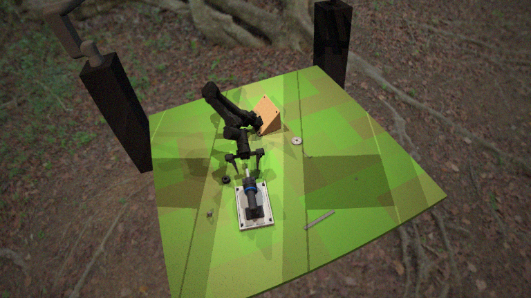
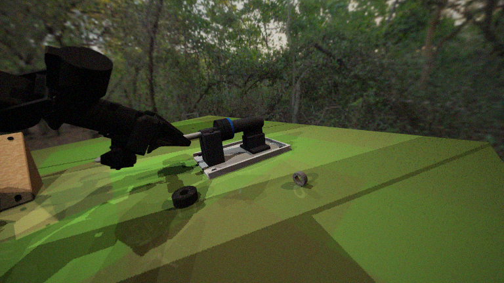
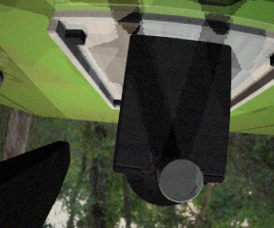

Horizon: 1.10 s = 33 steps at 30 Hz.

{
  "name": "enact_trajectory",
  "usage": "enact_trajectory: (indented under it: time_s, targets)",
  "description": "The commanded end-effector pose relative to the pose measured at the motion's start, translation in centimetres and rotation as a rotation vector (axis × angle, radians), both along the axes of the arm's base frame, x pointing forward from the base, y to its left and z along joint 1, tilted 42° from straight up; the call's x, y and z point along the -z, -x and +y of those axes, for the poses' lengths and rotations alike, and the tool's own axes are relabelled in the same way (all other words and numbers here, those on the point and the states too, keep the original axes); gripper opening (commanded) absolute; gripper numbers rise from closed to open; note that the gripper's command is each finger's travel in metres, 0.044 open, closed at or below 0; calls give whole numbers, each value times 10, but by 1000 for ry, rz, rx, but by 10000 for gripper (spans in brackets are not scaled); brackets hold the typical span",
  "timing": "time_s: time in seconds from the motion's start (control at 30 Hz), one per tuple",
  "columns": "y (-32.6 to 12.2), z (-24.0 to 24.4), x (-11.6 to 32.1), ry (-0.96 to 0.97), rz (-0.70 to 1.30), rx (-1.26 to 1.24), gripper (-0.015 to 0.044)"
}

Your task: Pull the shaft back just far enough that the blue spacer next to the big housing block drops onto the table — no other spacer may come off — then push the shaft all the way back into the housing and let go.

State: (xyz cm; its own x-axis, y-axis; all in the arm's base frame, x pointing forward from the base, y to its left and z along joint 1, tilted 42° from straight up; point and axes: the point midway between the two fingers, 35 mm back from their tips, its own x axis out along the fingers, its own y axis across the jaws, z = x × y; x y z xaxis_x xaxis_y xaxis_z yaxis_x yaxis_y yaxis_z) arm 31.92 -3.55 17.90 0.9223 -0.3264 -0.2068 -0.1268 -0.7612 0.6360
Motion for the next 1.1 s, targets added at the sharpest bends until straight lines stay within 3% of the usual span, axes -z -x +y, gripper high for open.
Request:
enact_trajectory:
  time_s: [0.0, 1.07]
  targets:
    - [-6, -1, -2, 2, -7, -5, 440]
    - [-13, -4, 0, 2, -8, -5, 440]
